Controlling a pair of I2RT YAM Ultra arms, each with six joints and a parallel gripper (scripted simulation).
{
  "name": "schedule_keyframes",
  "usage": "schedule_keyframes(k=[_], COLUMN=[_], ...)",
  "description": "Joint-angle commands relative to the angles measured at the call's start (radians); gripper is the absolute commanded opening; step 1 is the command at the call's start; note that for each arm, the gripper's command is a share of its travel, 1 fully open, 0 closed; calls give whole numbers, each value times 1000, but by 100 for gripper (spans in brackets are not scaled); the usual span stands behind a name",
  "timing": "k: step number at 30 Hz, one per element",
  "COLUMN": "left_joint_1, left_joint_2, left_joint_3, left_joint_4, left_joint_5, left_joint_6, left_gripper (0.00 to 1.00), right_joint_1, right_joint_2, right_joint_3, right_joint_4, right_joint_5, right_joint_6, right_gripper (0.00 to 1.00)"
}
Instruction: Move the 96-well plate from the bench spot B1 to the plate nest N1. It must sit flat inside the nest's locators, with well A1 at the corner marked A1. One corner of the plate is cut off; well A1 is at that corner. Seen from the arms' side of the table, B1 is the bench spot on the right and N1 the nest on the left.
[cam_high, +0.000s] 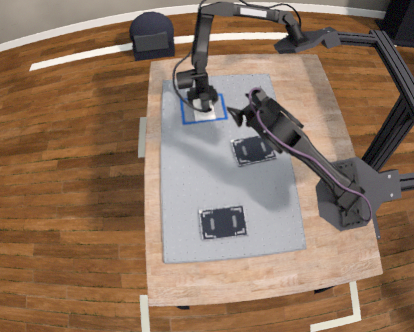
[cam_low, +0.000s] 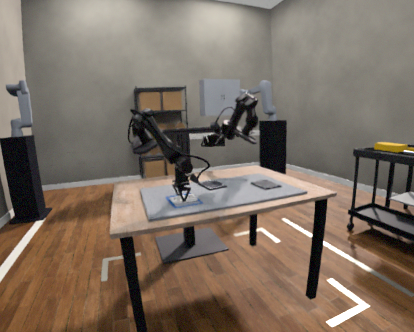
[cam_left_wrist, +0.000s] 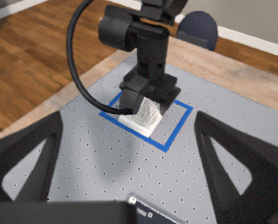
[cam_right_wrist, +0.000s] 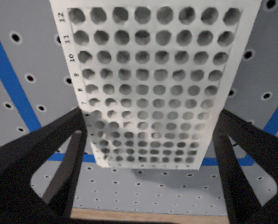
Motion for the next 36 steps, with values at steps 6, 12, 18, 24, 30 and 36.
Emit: schedule_keyframes(k=[6,12,18,24,30,36], left_joint_1=[-13,-13,-13,-13,-13,-13], left_joint_2=[3,3,3,3,3,3], left_joint_3=[-12,-12,-12,-12,-12,-12], left_joint_4=[4,4,4,4,4,4], left_joint_5=[1,1,1,1,1,1], left_joint_6=[-8,-8,-8,-8,-8,-8], left_gripper=[100,100,100,100,100,100], right_joint_1=[2,17,28,37,81,125], right_joint_2=[-8,-29,-53,-77,-185,-279], right_joint_3=[3,3,-19,-39,-112,-147], right_joint_4=[19,-28,-52,-49,-120,-201], right_joint_5=[-11,11,14,12,33,44], right_joint_6=[-9,7,18,27,75,123], right_gripper=[79,100,100,100,100,100])
